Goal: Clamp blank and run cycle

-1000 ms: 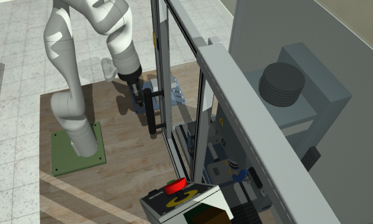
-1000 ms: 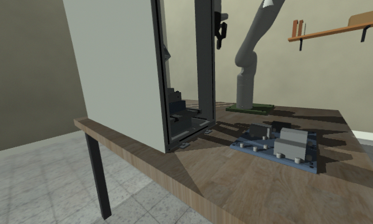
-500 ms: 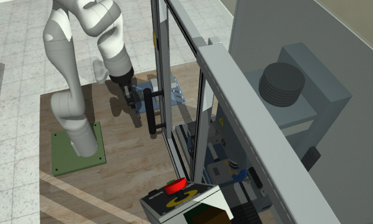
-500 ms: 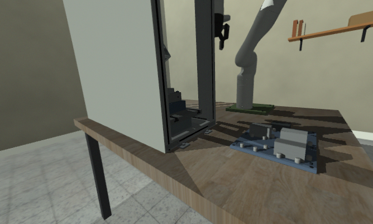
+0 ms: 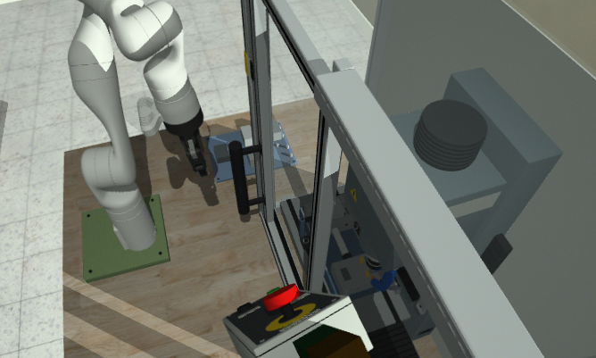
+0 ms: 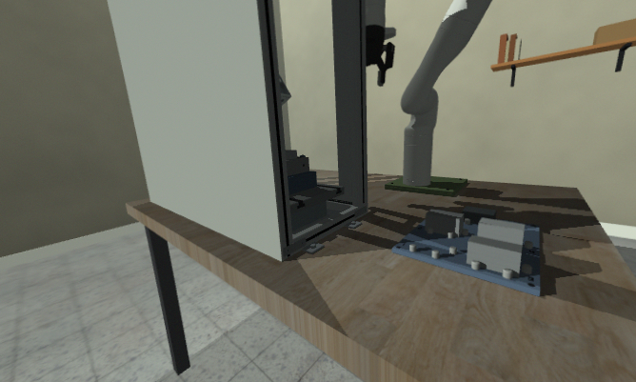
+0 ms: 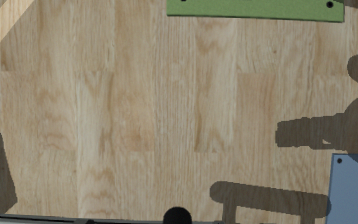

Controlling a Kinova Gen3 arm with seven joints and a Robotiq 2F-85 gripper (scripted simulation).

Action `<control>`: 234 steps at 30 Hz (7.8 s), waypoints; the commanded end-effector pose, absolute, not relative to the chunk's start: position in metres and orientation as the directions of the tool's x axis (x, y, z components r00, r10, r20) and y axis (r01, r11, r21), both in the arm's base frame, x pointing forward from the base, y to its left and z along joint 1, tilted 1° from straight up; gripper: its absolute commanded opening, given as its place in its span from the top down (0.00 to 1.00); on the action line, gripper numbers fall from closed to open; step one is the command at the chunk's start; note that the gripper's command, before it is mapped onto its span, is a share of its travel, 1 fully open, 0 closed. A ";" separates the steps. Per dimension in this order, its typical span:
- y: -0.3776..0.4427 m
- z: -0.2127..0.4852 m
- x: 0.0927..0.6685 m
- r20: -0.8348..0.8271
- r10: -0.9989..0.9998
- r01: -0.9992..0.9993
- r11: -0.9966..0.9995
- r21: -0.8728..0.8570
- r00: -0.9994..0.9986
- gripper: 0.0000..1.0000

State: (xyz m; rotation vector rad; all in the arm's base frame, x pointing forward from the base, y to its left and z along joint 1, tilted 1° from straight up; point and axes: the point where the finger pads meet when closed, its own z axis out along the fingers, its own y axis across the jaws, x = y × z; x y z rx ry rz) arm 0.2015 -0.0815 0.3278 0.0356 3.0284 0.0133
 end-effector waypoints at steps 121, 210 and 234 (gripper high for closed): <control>-0.214 0.455 0.215 -0.033 -0.121 -0.076 0.792 -0.605 -0.992 0.90; -0.363 0.426 0.238 -0.003 -0.196 -0.097 0.500 -0.861 -0.981 0.90; -0.368 0.423 0.238 -0.004 -0.195 -0.096 0.500 -0.861 -0.981 0.90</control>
